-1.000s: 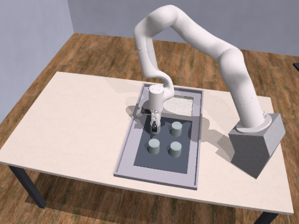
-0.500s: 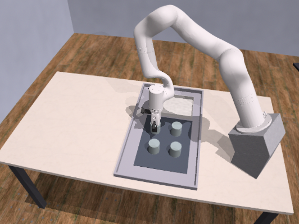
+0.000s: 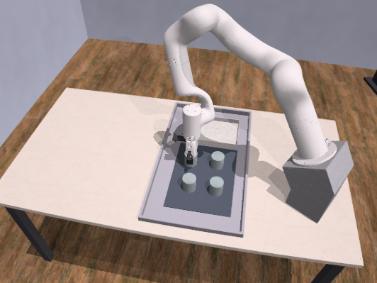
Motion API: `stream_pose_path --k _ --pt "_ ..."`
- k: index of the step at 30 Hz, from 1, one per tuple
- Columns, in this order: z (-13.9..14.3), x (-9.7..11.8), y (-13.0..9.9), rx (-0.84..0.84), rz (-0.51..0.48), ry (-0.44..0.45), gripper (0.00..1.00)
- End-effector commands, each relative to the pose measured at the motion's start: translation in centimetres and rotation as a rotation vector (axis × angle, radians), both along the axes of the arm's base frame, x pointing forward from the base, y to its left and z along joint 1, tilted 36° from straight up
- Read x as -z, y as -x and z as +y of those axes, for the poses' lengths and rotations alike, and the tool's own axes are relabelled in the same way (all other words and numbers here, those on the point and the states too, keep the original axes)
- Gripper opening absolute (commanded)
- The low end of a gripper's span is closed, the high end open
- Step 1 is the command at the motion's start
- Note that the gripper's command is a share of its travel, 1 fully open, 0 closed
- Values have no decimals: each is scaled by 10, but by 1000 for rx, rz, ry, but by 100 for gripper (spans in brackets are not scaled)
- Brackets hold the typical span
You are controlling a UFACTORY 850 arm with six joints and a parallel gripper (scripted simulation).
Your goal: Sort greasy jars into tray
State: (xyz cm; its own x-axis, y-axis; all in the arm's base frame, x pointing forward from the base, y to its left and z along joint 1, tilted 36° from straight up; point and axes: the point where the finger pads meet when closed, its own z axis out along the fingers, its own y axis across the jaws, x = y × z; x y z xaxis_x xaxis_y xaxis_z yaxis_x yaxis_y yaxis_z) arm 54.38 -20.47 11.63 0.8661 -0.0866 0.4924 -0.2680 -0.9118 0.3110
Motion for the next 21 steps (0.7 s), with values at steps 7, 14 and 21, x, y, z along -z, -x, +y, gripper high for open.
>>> stream_pose_path --k 7,14,21 --pt "0 0 0 0 -1 0 0" --pt "0 0 0 0 -1 0 0" --pt "5 -11 5 0 -1 0 0"
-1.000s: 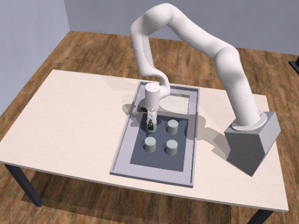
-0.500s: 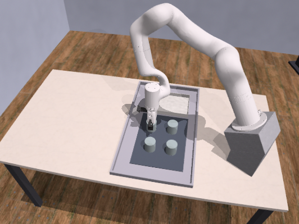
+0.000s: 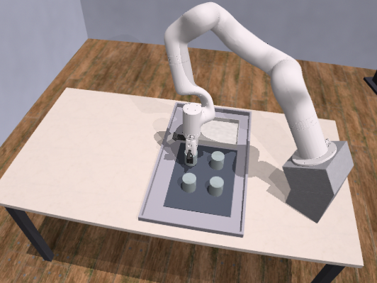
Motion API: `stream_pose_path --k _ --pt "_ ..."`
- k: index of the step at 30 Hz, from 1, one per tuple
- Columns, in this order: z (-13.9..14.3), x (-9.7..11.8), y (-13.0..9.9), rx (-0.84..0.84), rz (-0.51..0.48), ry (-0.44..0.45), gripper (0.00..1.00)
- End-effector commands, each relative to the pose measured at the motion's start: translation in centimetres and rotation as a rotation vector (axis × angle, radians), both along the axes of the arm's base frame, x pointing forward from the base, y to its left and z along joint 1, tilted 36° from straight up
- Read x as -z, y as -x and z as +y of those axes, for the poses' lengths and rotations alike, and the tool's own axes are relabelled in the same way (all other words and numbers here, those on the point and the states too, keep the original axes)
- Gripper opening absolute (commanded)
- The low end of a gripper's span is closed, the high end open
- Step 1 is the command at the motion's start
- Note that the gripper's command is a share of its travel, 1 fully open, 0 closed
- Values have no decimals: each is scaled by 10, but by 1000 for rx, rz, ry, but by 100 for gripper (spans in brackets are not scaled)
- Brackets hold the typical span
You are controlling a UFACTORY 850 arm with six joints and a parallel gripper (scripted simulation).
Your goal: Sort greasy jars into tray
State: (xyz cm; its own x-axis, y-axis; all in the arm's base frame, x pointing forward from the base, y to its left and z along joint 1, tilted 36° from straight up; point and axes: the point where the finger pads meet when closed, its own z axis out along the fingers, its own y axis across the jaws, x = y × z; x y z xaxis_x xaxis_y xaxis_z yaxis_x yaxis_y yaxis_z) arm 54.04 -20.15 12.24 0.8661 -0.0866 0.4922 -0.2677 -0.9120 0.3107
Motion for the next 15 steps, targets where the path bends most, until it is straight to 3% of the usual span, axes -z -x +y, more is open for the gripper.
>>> stream_pose_path --k 1,15 --pt "2 -5 2 0 -1 1 0" --pt "17 -35 17 0 -1 1 0"
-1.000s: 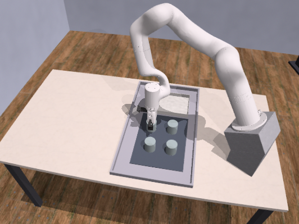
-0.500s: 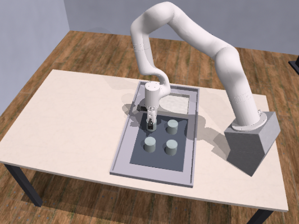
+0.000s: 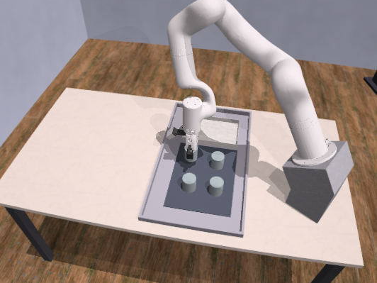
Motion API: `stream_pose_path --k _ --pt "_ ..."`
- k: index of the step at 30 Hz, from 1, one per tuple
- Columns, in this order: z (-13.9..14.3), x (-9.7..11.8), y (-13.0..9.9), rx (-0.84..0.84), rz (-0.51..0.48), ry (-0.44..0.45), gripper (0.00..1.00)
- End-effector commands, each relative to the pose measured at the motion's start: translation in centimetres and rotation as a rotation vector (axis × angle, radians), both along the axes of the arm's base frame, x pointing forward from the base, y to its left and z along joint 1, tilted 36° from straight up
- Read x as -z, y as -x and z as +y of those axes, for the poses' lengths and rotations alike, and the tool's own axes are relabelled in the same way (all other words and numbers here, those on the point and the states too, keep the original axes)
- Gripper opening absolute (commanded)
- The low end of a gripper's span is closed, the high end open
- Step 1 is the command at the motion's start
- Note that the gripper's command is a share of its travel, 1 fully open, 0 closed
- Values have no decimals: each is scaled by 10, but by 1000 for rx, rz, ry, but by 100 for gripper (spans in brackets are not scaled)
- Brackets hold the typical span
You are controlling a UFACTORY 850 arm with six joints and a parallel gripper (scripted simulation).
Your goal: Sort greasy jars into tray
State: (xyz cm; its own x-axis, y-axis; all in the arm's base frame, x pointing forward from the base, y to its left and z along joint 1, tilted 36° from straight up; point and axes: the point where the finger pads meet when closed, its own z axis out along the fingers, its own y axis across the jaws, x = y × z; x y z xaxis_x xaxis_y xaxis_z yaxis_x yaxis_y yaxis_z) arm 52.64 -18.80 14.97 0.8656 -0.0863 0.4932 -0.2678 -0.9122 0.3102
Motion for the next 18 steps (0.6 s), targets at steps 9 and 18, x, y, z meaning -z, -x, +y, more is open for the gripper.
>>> stream_pose_path --k 9,18 --pt "11 -23 11 0 0 1 0" --pt "20 -42 21 0 0 1 0"
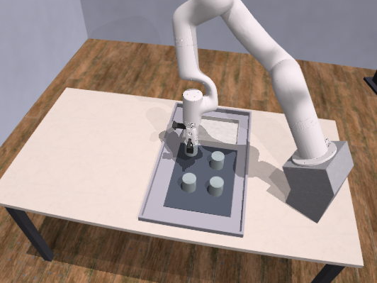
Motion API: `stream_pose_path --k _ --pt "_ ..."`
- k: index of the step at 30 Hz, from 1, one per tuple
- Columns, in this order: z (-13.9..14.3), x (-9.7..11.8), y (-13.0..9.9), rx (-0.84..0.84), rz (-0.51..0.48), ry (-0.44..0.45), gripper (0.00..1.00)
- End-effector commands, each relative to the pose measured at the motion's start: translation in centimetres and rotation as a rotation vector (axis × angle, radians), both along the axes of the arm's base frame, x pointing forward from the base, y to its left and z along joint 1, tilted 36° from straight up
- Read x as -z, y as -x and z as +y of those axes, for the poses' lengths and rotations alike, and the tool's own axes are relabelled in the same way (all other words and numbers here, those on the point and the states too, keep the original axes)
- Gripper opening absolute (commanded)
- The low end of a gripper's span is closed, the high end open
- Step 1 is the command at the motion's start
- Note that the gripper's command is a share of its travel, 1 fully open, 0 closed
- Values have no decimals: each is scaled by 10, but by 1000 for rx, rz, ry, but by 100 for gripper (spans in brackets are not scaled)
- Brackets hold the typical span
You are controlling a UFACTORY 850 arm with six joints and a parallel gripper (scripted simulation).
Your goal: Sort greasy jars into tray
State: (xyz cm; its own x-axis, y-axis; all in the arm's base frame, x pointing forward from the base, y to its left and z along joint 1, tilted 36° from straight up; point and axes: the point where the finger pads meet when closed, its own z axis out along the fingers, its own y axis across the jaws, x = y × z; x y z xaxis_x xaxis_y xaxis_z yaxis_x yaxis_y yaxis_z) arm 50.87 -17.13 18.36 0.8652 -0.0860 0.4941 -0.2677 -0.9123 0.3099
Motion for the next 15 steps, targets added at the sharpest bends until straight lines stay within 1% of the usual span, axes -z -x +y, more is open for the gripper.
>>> stream_pose_path --k 1,15 --pt "4 -8 3 1 1 1 0" --pt "17 -36 18 1 1 1 0"
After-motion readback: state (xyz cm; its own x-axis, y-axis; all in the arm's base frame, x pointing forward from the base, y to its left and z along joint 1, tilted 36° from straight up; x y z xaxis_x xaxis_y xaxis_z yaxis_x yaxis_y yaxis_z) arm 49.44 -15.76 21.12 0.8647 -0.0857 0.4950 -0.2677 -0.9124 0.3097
